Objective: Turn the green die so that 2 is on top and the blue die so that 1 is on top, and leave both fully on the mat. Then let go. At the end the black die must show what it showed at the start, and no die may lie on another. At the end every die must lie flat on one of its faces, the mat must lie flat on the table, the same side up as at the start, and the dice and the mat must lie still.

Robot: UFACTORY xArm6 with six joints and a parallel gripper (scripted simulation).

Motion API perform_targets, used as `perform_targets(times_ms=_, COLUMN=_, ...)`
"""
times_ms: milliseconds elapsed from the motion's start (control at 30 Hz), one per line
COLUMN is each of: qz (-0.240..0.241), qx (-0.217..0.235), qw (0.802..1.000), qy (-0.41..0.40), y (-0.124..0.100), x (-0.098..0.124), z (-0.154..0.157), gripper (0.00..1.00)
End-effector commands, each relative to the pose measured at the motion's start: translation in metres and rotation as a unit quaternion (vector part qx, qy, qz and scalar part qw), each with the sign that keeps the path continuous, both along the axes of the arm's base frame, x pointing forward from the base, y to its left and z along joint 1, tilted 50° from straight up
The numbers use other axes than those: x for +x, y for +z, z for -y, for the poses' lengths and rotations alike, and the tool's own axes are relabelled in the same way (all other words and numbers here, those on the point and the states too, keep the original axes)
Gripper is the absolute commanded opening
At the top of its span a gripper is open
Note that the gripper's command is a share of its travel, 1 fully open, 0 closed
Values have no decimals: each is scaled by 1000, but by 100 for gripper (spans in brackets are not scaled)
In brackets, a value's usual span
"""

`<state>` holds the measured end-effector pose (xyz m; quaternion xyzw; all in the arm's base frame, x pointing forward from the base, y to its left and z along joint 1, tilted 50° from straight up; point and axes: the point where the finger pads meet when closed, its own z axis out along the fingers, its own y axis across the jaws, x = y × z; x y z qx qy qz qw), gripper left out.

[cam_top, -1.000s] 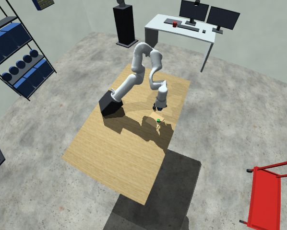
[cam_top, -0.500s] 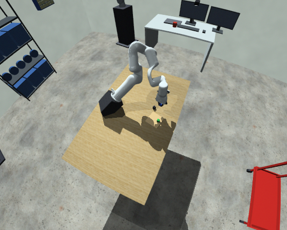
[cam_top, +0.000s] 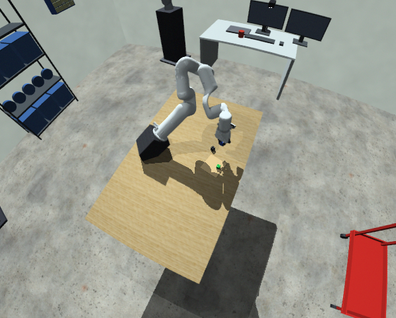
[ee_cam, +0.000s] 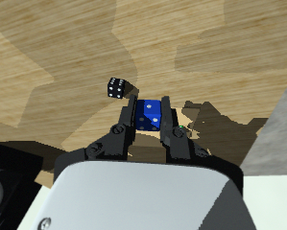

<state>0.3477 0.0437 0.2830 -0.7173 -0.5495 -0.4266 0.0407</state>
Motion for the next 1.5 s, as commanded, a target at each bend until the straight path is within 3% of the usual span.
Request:
perform_targets(times_ms=0, qz=11, qx=28, qw=999, qy=14, y=-1, x=0, z=0, gripper=21)
perform_targets(times_ms=67, qz=11, qx=28, qw=999, qy=14, y=-1, x=0, z=0, gripper=21)
perform_targets(times_ms=200, qz=47, qx=99, qw=993, qy=49, y=-1, x=0, z=0, gripper=21)
perform_targets(times_ms=567, qz=105, qx=216, qw=965, qy=108, y=-3, x=1, z=2, gripper=21)
perform_targets(times_ms=633, qz=105, qx=216, qw=965, qy=108, y=-3, x=1, z=2, gripper=21)
perform_targets(times_ms=700, qz=124, qx=259, qw=949, qy=130, y=-4, x=1, z=2, gripper=21)
perform_targets(times_ms=867, qz=148, qx=302, qw=930, qy=148, y=-3, x=1, z=3, gripper=21)
perform_targets(times_ms=1067, qz=184, qx=378, qw=889, qy=184, y=-4, x=0, z=4, gripper=21)
perform_targets(times_ms=1300, qz=202, qx=416, qw=863, qy=203, y=-5, x=0, z=5, gripper=21)
perform_targets(times_ms=1467, qz=203, qx=420, qw=861, qy=204, y=-5, x=0, z=5, gripper=21)
